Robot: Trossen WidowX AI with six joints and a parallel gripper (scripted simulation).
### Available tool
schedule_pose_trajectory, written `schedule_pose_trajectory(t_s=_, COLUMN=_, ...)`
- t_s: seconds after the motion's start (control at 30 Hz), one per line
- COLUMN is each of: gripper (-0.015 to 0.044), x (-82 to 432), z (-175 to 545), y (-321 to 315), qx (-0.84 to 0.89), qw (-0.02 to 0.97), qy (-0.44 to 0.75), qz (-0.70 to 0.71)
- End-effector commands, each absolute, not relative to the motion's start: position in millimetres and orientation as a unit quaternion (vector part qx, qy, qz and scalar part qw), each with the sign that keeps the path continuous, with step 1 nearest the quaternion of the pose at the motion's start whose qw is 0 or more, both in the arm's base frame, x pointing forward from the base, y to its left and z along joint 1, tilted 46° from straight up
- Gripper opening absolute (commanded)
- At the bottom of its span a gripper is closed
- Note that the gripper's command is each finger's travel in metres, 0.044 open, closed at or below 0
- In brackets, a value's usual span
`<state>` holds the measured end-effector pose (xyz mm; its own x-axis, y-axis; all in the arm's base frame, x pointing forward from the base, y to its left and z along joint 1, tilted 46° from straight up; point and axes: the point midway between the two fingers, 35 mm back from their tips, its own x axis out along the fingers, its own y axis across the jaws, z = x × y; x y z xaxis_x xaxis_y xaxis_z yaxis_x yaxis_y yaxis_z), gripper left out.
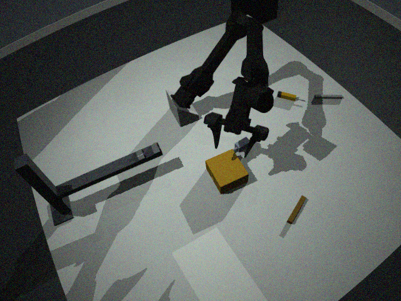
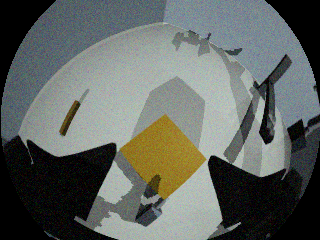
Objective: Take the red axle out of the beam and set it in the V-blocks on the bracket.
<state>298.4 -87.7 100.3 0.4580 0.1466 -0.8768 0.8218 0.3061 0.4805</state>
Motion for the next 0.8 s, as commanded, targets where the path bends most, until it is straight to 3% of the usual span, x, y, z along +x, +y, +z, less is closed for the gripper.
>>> schedule_pose_trajectory(t_s=0.0, gripper=0.044, x=255, z=122, y=-12, qx=0.686, qw=0.354, qy=0.586, qz=-0.246)
schedule_pose_trajectory(t_s=0.1, gripper=0.044, x=249, z=131, y=-2, qx=0.703, qw=0.292, qy=0.598, qz=-0.25)
schedule_pose_trajectory(t_s=0.77, gripper=0.044, x=254, z=107, y=23, qx=0.704, qw=0.291, qy=0.598, qz=-0.249)
